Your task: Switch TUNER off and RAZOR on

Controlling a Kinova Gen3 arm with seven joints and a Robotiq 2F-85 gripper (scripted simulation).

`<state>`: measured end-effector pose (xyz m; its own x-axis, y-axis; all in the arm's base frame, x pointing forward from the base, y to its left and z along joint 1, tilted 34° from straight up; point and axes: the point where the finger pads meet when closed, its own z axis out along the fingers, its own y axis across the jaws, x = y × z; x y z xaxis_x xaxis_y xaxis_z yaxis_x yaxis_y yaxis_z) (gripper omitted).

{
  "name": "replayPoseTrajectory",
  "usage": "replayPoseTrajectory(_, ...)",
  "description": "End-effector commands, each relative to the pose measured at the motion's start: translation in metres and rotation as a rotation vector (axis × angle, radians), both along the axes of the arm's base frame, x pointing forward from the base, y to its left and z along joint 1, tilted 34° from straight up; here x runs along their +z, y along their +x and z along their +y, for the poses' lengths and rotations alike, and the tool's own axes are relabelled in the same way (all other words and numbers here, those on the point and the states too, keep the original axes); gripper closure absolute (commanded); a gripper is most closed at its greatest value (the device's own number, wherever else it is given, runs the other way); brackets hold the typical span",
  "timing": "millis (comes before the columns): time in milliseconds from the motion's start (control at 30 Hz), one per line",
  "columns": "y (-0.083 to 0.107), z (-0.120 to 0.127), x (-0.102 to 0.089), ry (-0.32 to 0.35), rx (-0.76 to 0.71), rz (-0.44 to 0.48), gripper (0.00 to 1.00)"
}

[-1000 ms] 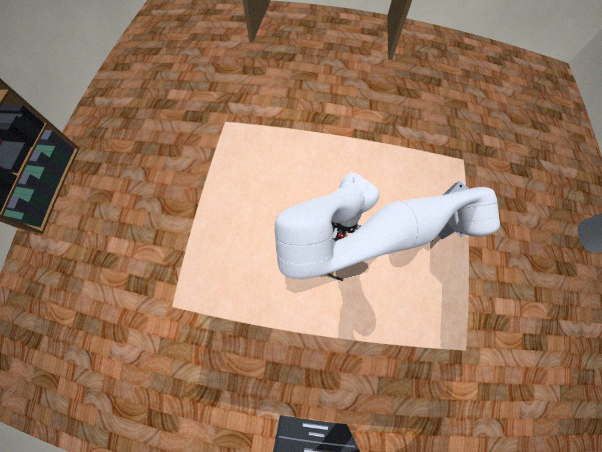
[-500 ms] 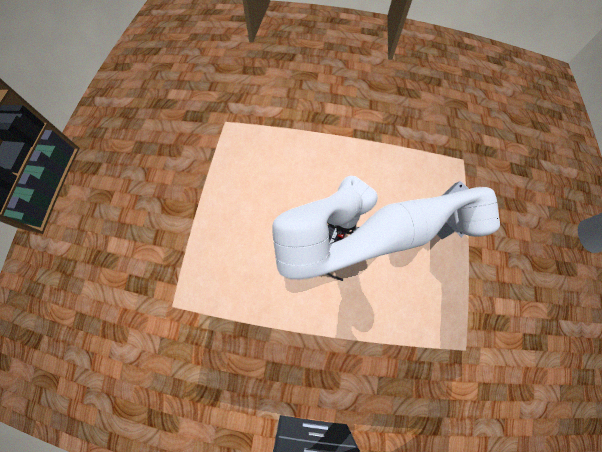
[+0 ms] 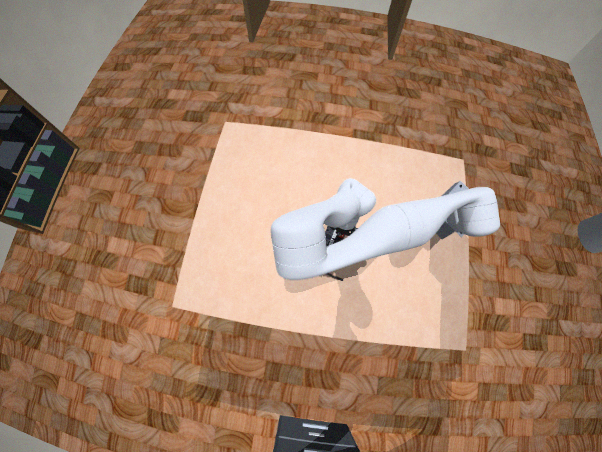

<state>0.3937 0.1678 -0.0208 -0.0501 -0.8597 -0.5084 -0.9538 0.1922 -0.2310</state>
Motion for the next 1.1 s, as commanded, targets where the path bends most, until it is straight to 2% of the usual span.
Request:
replayPoseTrajectory(0,-0.0004,0.0008,-0.003,-0.001,0.001,0.003,1.0)
replayPoseTrajectory(1067,0.0005,0.0022,-0.0054,-0.001,0.001,0.003,1.0)
